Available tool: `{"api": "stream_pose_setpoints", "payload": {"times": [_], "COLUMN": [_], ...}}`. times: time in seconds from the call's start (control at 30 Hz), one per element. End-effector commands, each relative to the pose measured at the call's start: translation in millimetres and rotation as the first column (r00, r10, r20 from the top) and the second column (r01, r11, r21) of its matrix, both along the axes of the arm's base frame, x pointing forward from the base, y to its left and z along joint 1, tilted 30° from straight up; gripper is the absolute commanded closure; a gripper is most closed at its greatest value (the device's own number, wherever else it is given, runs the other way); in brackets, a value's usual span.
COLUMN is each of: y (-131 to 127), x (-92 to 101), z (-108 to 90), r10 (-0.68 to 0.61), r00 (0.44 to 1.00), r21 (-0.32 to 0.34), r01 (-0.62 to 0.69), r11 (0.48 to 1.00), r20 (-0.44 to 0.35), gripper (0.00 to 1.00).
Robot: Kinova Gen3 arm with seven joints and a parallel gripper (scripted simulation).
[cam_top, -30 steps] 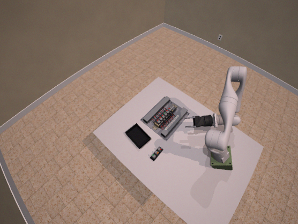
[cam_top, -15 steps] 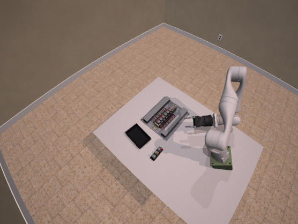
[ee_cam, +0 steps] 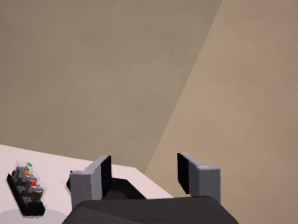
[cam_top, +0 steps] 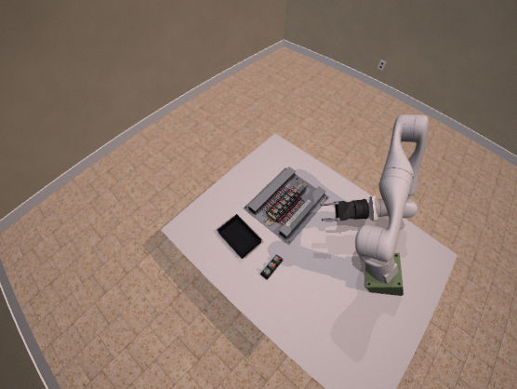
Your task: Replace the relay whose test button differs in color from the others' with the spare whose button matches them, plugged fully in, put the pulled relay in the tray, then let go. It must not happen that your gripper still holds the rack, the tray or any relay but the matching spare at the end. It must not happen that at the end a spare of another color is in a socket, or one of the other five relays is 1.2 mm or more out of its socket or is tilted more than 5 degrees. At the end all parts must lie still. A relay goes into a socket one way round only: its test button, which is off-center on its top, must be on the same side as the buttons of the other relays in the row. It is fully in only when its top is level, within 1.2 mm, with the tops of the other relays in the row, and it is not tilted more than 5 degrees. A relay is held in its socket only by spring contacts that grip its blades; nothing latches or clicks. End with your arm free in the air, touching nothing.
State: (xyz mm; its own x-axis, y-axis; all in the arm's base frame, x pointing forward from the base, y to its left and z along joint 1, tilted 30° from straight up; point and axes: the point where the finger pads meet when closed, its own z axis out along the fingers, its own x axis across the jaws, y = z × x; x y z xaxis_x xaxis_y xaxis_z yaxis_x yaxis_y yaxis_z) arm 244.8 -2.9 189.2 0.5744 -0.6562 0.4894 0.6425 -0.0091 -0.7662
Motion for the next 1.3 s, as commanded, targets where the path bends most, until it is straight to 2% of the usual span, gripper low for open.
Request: {"api": "stream_pose_setpoints", "payload": {"times": [0.0, 0.4, 0.5, 0.97, 1.07, 1.27], "y": [-4, -24, -24, -47, -48, -57], "x": [0.5, 3.4, 3.1, 6.4, 6.5, 7.9], "z": [8.6, 52.1, 52.6, 101.9, 102.2, 123.2], "r10": [-0.001, -0.001, -0.001, -0.001, -0.001, -0.001], "r00": [1.0, 1.0, 1.0, 1.0, 1.0, 1.0], "r21": [-0.005, -0.005, 0.011, -0.005, 0.013, 0.006], "r01": [0.001, 0.001, 0.001, 0.001, 0.001, 0.001], "r11": [1.0, 1.0, 1.0, 1.0, 1.0, 1.0], "r20": [0.003, 0.003, -0.003, 0.003, -0.003, -0.001], "gripper": [0.0, 0.0, 0.0, 0.0, 0.0, 0.0]}}
